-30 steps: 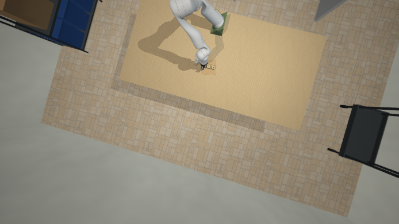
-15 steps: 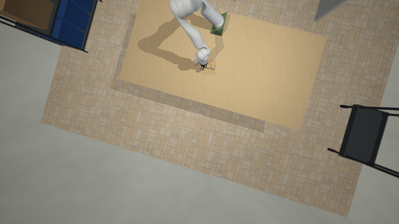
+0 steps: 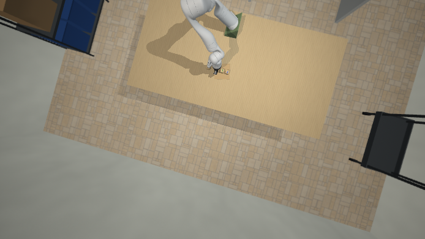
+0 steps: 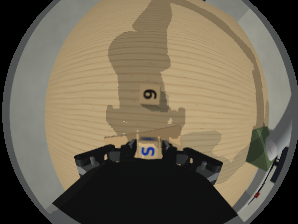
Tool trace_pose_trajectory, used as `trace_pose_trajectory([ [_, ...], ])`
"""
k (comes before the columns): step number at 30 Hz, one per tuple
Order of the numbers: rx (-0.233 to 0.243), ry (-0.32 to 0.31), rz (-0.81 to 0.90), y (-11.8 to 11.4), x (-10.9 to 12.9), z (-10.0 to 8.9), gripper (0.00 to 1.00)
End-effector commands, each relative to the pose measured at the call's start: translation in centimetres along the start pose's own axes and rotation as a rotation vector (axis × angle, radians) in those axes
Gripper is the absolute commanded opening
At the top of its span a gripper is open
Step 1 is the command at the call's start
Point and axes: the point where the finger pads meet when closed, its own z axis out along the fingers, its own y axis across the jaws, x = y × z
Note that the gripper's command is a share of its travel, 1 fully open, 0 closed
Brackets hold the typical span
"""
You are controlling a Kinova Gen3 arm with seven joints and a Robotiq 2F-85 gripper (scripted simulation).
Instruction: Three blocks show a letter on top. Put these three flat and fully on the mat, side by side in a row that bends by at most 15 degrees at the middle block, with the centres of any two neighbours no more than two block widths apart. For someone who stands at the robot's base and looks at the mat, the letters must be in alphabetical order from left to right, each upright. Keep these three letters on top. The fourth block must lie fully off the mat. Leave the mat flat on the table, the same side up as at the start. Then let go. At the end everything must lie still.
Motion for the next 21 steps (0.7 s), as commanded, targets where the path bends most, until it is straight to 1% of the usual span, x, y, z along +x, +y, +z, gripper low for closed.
trace_pose_trajectory([
  [1,0.006,-0.004,0.000,-0.2,-0.1,-0.8,0.46],
  [5,0.006,-0.004,0.000,-0.2,-0.1,-2.5,0.46],
  [11,0.006,-0.004,0.000,-0.2,-0.1,-5.7,0.46],
  [13,0.006,-0.004,0.000,-0.2,-0.1,-5.7,0.46],
  [17,0.006,-0.004,0.000,-0.1,-0.1,-7.6,0.46],
  [21,0.006,-0.004,0.000,-0.1,-0.1,-8.6,0.46],
])
